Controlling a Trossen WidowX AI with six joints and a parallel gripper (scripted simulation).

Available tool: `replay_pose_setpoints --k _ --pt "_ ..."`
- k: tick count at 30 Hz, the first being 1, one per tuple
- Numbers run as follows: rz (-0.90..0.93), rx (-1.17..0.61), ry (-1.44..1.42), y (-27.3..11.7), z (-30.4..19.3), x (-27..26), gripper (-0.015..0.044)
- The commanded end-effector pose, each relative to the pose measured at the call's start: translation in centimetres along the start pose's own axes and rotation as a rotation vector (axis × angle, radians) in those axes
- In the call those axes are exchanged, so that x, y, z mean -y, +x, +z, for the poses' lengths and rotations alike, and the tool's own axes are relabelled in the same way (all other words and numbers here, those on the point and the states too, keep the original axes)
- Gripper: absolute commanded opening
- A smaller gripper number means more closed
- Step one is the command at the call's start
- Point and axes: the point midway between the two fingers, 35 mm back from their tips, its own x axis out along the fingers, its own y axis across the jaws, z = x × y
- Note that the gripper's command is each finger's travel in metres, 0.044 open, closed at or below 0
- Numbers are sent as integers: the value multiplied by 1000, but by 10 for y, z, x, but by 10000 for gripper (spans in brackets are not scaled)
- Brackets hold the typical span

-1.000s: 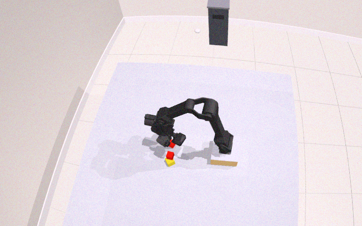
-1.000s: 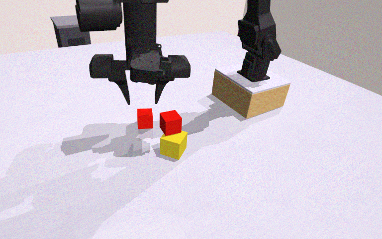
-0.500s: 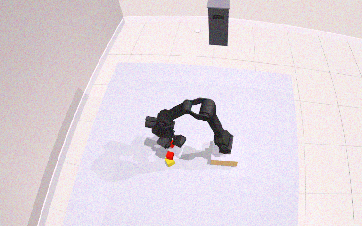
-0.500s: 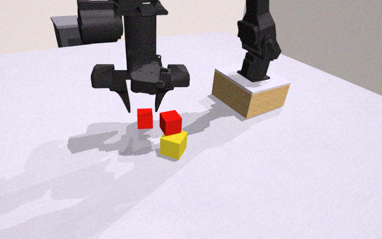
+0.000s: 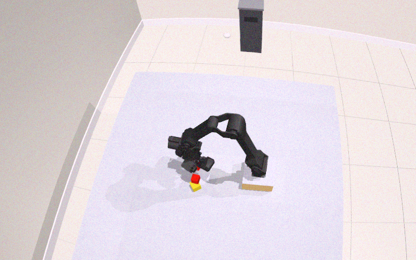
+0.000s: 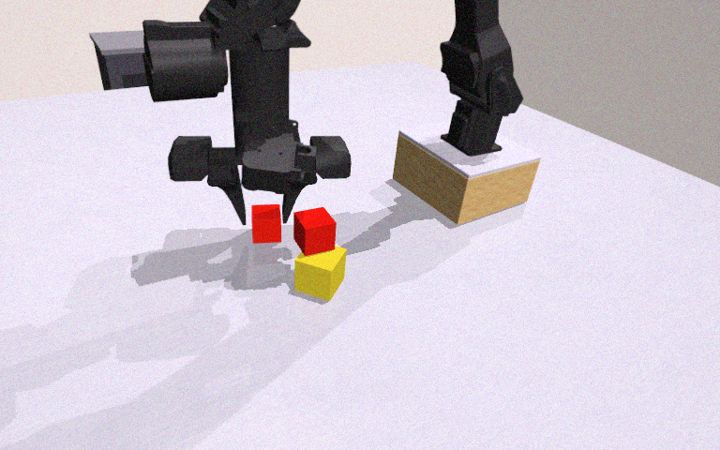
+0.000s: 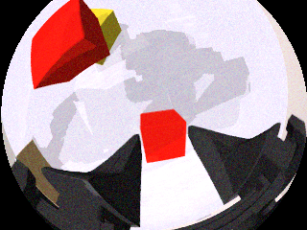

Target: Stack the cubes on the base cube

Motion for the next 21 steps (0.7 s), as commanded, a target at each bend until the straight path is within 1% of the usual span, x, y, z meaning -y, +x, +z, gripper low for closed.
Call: replay_pose_setpoints --k 1,6,21 --pt "5 0 3 2 0 -2 105" --pt "5 0 3 -2 0 -1 105" --pt "5 0 3 -48 1 5 105"
